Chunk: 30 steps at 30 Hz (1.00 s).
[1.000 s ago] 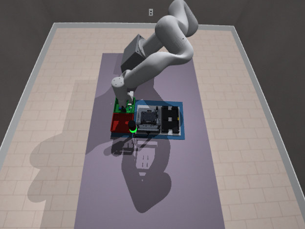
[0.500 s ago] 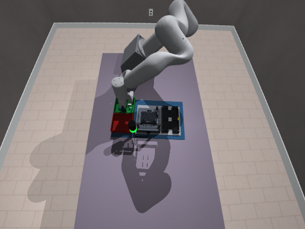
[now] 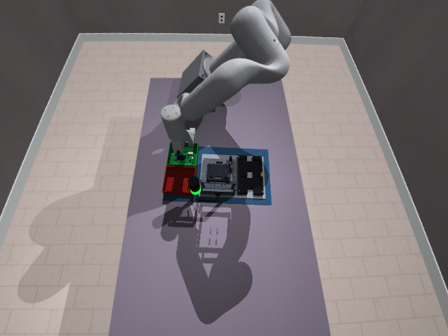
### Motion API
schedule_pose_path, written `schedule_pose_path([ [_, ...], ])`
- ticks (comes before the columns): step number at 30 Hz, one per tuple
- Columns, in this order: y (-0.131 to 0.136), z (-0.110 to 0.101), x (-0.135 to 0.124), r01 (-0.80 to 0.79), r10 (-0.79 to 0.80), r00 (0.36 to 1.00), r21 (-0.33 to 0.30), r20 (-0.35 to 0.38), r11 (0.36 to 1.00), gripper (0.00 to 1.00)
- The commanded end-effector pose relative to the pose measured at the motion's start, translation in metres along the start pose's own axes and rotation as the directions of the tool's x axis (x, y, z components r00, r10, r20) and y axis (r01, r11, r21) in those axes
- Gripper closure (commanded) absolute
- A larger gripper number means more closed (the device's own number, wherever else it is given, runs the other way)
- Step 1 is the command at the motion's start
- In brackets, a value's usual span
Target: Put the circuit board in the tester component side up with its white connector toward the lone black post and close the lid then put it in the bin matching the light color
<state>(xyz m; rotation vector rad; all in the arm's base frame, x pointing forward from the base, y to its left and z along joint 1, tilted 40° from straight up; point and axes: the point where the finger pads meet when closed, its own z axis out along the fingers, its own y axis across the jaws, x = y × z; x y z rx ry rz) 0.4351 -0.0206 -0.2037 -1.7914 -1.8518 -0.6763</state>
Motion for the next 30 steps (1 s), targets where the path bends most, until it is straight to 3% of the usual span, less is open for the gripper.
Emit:
schedule_pose_path([
  [1,0.0,-0.024,0.0,0.0,0.0,1.0,0.001,-0.001,1.0,0.0],
  [8,0.0,-0.068,0.0,0.0,0.0,1.0,0.001,-0.001,1.0,0.0],
  [13,0.0,-0.086,0.0,0.0,0.0,1.0,0.001,-0.001,1.0,0.0],
  [30,0.0,-0.091,0.0,0.0,0.0,1.0,0.001,-0.001,1.0,0.0],
])
